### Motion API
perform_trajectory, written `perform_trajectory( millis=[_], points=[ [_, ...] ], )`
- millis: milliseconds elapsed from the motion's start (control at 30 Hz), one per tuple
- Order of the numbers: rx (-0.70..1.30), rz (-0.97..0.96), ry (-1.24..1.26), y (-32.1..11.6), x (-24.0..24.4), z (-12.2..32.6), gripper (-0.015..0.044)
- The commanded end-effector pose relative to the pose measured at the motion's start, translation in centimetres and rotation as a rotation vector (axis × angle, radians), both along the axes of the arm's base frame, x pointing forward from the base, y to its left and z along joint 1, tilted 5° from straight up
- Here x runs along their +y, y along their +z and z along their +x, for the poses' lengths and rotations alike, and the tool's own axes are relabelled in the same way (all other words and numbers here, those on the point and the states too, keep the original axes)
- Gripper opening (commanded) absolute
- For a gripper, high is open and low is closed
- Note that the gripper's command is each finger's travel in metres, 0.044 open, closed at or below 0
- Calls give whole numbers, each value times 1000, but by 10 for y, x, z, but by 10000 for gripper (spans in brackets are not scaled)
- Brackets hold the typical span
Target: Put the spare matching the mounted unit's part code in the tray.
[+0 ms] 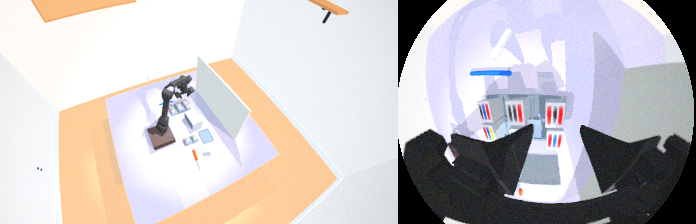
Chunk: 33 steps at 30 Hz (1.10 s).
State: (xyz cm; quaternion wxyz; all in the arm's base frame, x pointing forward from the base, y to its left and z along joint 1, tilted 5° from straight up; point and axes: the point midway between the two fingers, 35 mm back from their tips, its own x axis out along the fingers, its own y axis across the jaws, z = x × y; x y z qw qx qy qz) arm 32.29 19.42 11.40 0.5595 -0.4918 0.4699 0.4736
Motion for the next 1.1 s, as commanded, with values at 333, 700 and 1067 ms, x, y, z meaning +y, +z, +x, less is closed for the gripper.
perform_trajectory(
  millis=[333,700,1067],
  points=[
    [5,-10,6,-26,2,3,300],
    [5,-10,6,-44,3,6,300],
    [5,-10,6,-62,4,7,300]
  ],
)
